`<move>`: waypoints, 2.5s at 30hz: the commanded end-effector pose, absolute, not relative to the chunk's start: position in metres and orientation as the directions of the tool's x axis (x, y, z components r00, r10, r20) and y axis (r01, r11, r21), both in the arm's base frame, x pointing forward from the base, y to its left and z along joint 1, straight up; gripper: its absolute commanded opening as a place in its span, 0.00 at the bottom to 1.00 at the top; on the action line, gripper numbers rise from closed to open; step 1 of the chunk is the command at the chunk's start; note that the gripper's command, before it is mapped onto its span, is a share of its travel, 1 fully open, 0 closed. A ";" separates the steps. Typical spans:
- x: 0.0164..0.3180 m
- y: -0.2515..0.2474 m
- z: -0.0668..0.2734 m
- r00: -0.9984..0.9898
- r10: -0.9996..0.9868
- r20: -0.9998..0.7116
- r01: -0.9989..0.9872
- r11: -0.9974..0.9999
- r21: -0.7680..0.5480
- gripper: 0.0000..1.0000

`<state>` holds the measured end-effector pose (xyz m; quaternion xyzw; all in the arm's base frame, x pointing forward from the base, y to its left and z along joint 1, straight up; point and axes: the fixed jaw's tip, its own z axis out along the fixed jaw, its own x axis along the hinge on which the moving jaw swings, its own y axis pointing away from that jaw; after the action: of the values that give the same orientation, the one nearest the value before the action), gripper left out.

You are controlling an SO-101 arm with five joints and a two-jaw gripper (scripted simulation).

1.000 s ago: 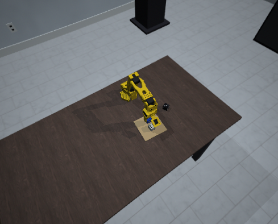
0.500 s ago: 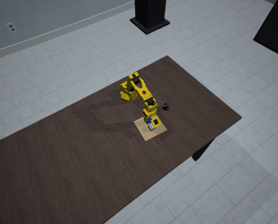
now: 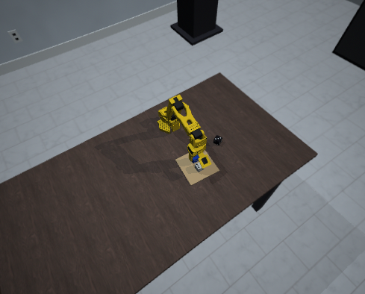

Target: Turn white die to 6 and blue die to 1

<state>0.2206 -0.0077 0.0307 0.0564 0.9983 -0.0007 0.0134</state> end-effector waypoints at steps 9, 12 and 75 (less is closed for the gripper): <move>0.225 -0.005 0.032 -0.992 0.109 -0.059 0.109 0.994 0.003 0.00; 0.225 -0.005 0.031 -0.992 0.109 -0.059 0.109 0.994 0.003 0.00; 0.225 -0.006 0.026 -0.992 0.109 -0.059 0.109 0.994 0.003 0.26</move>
<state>0.2218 -0.0078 0.0218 0.0564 0.9983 -0.0007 0.0160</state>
